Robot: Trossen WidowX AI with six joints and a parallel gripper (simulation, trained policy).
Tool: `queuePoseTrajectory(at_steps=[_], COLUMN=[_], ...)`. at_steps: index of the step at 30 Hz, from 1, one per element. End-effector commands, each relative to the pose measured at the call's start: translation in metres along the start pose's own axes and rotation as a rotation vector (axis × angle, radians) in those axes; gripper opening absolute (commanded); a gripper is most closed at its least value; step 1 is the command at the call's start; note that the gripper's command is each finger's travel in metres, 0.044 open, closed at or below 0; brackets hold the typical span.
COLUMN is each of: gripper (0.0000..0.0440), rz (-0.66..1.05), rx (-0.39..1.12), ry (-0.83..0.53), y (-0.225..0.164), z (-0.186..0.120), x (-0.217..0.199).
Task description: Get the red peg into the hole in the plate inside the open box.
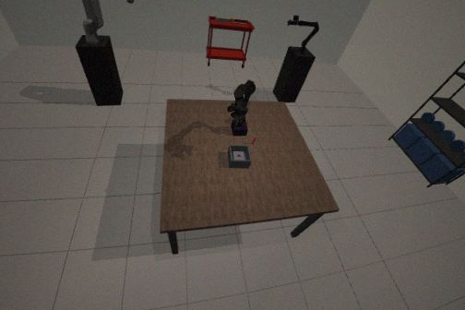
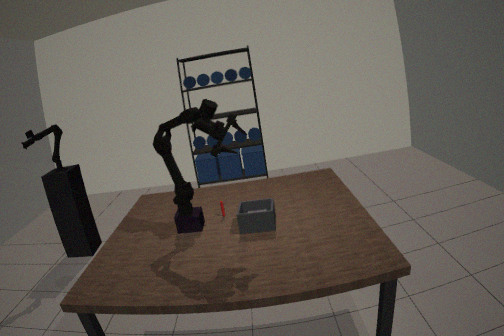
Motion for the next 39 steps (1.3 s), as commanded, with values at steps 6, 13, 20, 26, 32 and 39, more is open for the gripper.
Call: queuePoseTrajectory(at_steps=[6,13,20,26,32,39], gripper=[0.0440,0.0440,0.0440,0.0440,0.0440,0.0440], rz=[-0.018,-0.058,-0.092,-0.117,-0.159,-0.223], rx=[0.031,0.115,0.181,0.189,0.163,0.104], ry=[-0.035,-0.187,-0.406,-0.607,-0.786,-0.955], y=[-0.011,-0.049,-0.089,-0.117,-0.138,-0.156], z=[0.007,0.023,0.038,0.044,0.043,0.039], x=[-0.002,-0.028,-0.072,-0.115,-0.155,-0.198])
Point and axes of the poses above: the point midway between the two fingers, 35 mm back from their tips, its own z axis out along the fingers, its own x axis across the jaws, y = z × x, the point moved 3 cm from there along -z, back along the fingers, and after that the axes turned 14 degrees about z, right-handed, at the moved point
